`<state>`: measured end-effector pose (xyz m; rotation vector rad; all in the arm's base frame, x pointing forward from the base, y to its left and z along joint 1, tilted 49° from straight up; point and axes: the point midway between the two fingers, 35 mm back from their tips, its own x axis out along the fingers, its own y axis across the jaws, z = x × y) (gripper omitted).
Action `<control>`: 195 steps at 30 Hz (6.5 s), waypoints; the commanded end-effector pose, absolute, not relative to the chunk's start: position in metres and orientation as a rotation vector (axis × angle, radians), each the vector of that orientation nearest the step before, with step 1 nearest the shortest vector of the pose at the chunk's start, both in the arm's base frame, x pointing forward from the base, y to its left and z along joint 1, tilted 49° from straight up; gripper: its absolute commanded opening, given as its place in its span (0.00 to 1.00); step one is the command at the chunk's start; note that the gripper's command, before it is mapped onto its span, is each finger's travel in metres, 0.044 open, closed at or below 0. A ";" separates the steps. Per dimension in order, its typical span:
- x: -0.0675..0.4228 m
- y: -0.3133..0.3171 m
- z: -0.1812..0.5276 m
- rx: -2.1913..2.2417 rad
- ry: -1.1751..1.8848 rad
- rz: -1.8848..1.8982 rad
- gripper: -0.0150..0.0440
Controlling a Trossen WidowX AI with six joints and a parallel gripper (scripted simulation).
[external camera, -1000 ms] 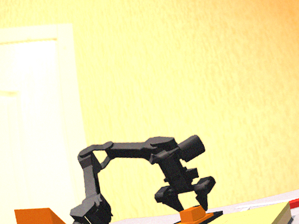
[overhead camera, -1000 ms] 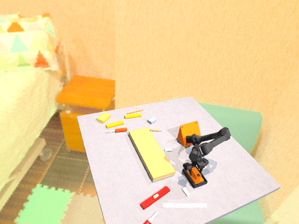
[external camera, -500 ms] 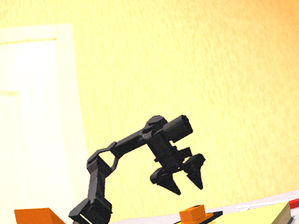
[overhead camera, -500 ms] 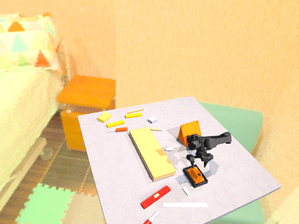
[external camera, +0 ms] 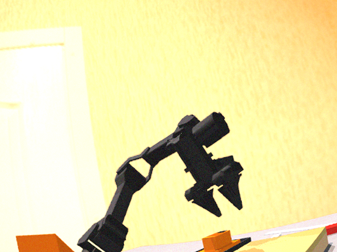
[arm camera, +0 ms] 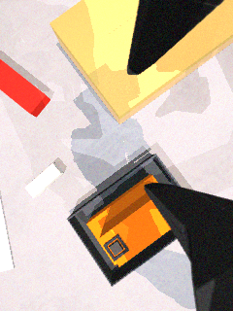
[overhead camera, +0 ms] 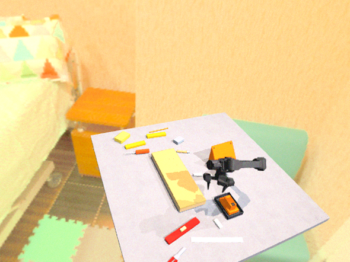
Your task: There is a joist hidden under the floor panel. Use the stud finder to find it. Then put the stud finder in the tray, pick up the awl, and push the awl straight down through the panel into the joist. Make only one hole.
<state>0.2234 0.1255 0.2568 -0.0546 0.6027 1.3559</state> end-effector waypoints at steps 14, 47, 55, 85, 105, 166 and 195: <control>0.342 -0.028 0.086 0.298 1.227 0.874 1.00; 0.260 -0.159 -0.156 0.834 1.790 0.479 1.00; 0.259 -0.151 -0.164 0.834 1.790 0.480 1.00; 0.253 -0.122 -0.190 0.835 1.789 0.481 1.00; 0.253 -0.122 -0.190 0.835 1.789 0.481 0.28; 0.183 -0.260 -0.028 0.909 0.376 0.336 0.25; 0.259 -0.184 -0.021 0.693 0.882 0.384 0.25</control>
